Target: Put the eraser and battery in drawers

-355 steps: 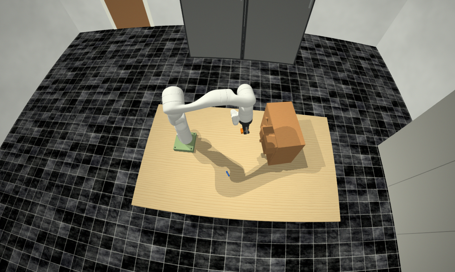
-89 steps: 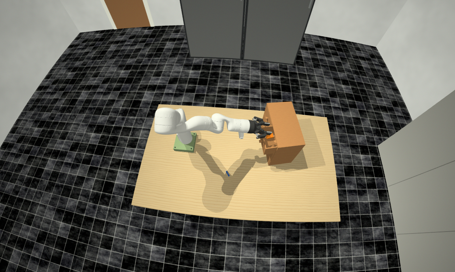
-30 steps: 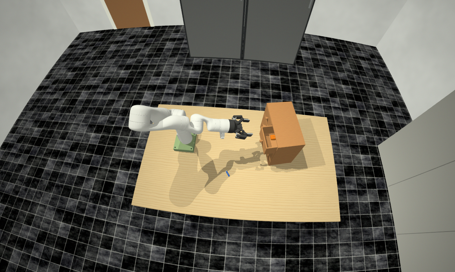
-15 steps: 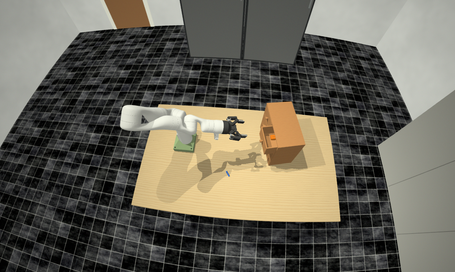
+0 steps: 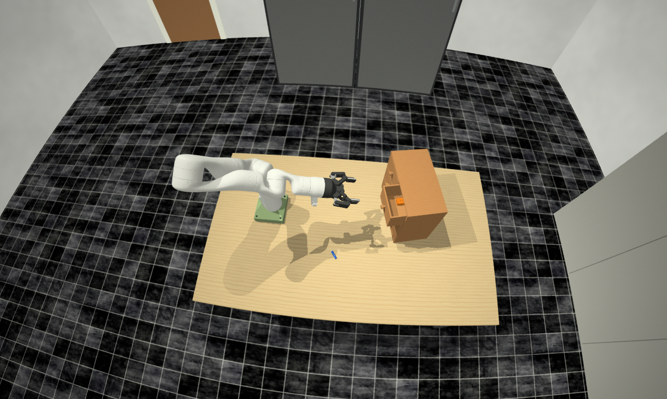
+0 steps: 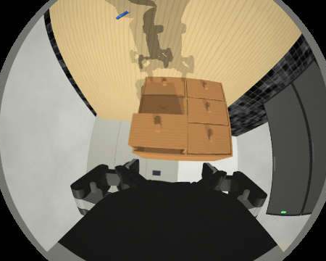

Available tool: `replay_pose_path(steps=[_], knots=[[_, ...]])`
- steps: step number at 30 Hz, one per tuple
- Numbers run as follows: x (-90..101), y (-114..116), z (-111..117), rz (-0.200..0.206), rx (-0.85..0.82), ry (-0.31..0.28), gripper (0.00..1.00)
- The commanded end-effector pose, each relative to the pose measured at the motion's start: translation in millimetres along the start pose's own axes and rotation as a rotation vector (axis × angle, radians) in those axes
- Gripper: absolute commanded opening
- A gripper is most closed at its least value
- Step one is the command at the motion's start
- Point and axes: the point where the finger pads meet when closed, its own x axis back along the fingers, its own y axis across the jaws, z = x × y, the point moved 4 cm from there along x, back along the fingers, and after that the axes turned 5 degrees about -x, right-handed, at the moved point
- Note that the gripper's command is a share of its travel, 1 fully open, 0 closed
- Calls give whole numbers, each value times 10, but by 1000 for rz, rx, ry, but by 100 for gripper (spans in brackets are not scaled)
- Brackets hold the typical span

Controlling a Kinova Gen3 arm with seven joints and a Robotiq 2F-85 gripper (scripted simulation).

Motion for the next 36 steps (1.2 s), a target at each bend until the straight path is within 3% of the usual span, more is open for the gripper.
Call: replay_pose_path(steps=[1, 20, 36], knots=[[5, -10, -4, 3, -1, -1, 100], [6, 6, -33, -3, -1, 10, 100], [3, 25, -86, -4, 0, 76, 100]])
